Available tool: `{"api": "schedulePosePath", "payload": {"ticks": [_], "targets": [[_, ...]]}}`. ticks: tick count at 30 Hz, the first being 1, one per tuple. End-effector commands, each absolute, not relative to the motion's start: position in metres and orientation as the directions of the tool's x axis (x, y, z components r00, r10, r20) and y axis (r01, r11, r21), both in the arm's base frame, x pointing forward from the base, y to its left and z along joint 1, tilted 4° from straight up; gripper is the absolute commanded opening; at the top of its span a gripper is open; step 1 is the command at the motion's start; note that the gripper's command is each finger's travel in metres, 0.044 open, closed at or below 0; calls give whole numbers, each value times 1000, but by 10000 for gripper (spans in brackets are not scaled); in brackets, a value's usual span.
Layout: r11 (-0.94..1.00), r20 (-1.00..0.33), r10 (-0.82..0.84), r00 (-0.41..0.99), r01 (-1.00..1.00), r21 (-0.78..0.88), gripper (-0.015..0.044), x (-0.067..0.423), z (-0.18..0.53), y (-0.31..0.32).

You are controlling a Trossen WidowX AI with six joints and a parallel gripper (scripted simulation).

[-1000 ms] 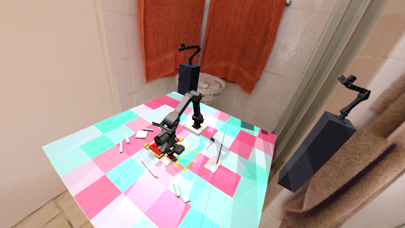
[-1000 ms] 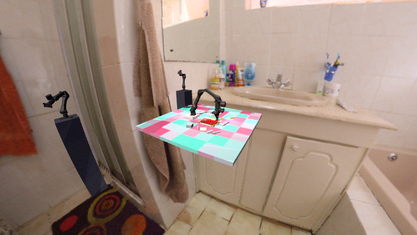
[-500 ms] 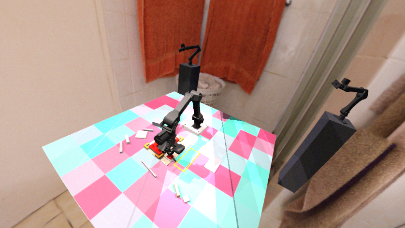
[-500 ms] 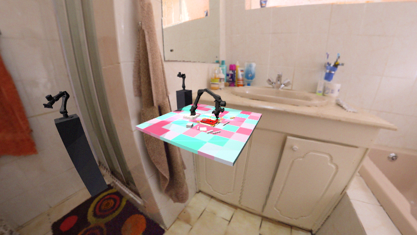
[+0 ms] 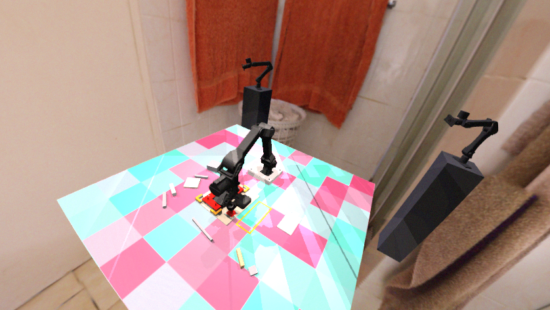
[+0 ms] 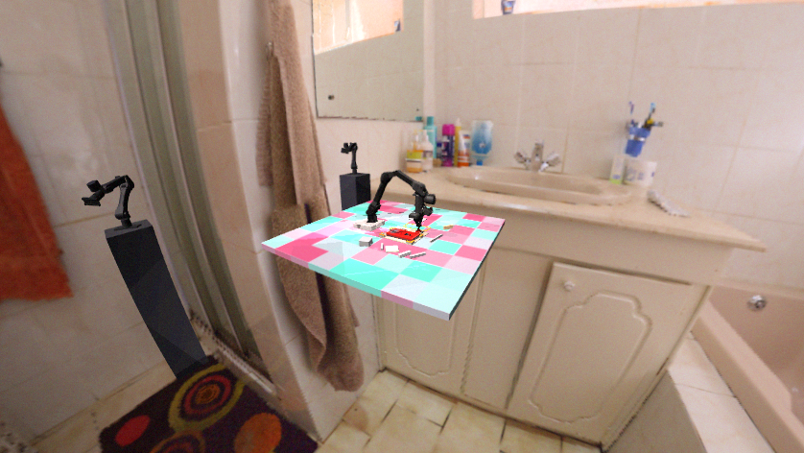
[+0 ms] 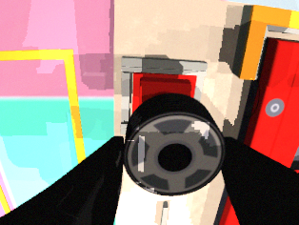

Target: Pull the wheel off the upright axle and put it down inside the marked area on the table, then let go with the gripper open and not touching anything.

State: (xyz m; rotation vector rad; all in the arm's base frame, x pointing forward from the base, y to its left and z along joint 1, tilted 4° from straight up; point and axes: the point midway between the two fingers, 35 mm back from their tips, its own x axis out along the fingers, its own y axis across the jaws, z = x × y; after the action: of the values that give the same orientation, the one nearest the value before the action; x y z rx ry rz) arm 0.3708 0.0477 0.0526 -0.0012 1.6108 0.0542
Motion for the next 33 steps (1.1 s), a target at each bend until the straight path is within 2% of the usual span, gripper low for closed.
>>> {"api": "schedulePosePath", "payload": {"ticks": [1,33], "targets": [[999,-999,35,-34,-39,36,0,371,57,48],[999,-999,36,-32,-40,37,0,372,68,47]]}}
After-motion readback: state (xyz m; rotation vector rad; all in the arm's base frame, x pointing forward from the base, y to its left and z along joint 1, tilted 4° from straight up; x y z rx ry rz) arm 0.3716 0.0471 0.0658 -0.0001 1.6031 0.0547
